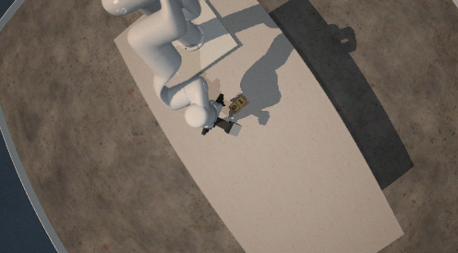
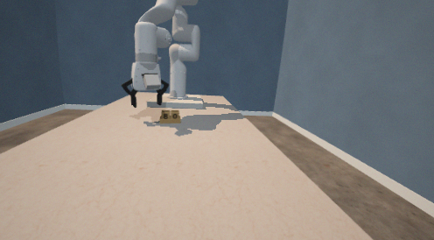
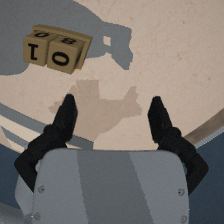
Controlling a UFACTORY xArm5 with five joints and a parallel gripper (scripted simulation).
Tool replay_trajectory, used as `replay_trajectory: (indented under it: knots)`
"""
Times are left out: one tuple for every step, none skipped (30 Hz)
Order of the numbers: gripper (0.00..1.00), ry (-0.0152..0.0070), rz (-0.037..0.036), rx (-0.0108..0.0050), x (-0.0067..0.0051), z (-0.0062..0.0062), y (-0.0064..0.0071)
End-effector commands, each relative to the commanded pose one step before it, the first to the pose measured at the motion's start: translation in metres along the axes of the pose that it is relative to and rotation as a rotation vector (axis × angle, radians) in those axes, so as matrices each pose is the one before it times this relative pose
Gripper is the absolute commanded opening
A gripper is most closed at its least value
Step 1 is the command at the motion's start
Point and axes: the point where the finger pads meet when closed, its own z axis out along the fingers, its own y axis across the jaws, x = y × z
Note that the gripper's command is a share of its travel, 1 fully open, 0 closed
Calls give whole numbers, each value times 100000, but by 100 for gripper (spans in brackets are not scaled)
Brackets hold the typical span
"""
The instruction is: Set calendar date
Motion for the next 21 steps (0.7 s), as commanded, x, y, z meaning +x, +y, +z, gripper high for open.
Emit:
replay_trajectory:
  knots:
    - [100, 443, 1341, -400, -576, -190, -63]
    - [100, 2, 1282, -1, -36, 0, -7]
    - [100, 3, 2119, -1, -60, -1, -12]
    - [100, 4, 2916, -2, -83, -1, -14]
    - [100, 5, 3564, -2, -102, -1, -15]
    - [100, 6, 3984, -2, -115, 0, -13]
    - [100, 6, 4130, -2, -119, 0, -9]
    - [100, 6, 3984, -1, -115, 0, -4]
    - [100, 0, 0, 0, 0, 0, 0]
    - [100, 0, 0, 0, 0, 0, 0]
    - [100, 5, 3548, -1, -108, 0, 0]
    - [100, -11, 15, 23, -910, 4, -17]
    - [100, 11, 0, 8, -677, -3, 11]
    - [100, 8, 0, 4, -414, -3, 9]
    - [100, 3, 0, 2, -177, 0, 2]
    - [100, 1, 0, 0, -29, 0, 0]
    - [100, 0, 107, 0, -3, 0, 0]
    - [100, 1, 657, 0, -19, 0, 1]
    - [100, 2, 1519, 0, -44, 0, 3]
    - [100, 4, 2473, -1, -72, -1, 5]
    - [100, 6, 3342, -1, -97, -1, 10]
